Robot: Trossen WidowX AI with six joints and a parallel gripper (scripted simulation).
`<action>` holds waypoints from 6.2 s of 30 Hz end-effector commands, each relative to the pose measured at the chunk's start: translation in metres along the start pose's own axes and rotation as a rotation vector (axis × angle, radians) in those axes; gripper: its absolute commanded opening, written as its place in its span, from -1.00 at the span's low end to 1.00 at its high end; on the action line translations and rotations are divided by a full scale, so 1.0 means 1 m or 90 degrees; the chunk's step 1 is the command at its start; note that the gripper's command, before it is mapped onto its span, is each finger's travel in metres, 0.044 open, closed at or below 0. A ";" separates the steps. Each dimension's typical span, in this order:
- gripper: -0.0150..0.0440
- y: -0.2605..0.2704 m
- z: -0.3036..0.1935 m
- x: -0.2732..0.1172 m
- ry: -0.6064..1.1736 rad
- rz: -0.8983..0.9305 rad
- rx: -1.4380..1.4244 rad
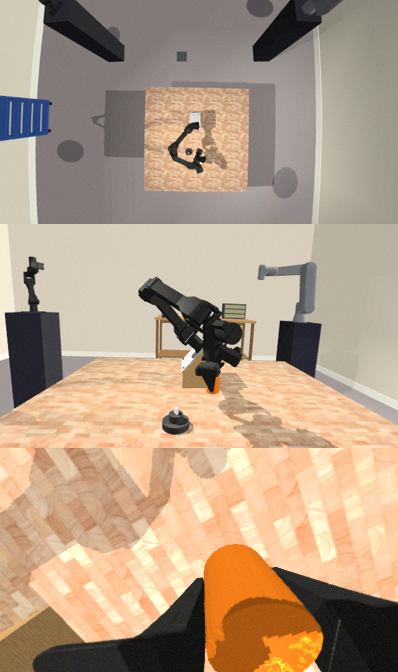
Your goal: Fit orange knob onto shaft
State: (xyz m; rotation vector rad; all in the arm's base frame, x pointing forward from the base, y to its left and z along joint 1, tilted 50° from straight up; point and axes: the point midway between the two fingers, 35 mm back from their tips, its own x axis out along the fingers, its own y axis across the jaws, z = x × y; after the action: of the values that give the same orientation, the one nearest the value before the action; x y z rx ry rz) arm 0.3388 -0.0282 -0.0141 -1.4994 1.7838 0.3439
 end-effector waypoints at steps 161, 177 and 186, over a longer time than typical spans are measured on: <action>-0.49 -0.045 -0.106 0.045 0.042 -0.009 -0.281; -0.49 -0.042 -0.105 0.041 0.042 -0.009 -0.281; -0.49 -0.044 -0.105 0.041 0.043 -0.004 -0.413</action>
State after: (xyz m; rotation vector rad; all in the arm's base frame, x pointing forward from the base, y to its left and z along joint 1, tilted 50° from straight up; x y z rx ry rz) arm 0.3372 -0.1374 0.0382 -1.9120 1.8197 0.8628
